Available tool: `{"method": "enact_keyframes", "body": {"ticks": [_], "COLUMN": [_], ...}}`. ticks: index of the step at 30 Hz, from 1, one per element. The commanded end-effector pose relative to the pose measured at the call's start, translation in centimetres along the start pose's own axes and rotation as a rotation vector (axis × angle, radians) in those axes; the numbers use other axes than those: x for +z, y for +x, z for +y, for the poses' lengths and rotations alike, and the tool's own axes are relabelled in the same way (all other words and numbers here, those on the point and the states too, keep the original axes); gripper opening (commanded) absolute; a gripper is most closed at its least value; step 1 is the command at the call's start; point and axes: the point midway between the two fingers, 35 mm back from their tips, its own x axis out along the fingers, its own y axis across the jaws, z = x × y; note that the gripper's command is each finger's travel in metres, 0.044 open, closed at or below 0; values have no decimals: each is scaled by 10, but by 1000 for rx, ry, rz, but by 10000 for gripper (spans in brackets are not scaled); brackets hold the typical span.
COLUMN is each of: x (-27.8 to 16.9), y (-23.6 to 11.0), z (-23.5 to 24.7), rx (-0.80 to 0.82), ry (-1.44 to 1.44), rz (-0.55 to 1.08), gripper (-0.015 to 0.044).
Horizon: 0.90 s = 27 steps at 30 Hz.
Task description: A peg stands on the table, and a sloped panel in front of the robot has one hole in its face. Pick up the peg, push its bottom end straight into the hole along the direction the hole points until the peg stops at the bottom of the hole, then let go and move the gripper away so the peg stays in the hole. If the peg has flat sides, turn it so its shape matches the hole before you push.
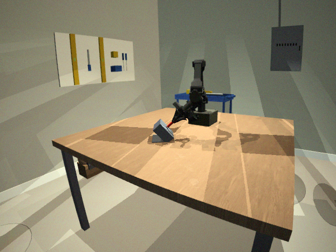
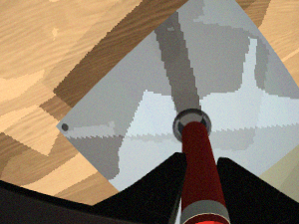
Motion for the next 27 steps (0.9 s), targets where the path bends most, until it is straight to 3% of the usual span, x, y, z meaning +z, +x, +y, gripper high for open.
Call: {"method": "enact_keyframes", "body": {"ticks": [1,27], "x": [0,1], "y": [2,9], "z": [2,1], "rx": [3,3], "ry": [-6,-6], "rz": [0,1], "gripper": [0,0]}}
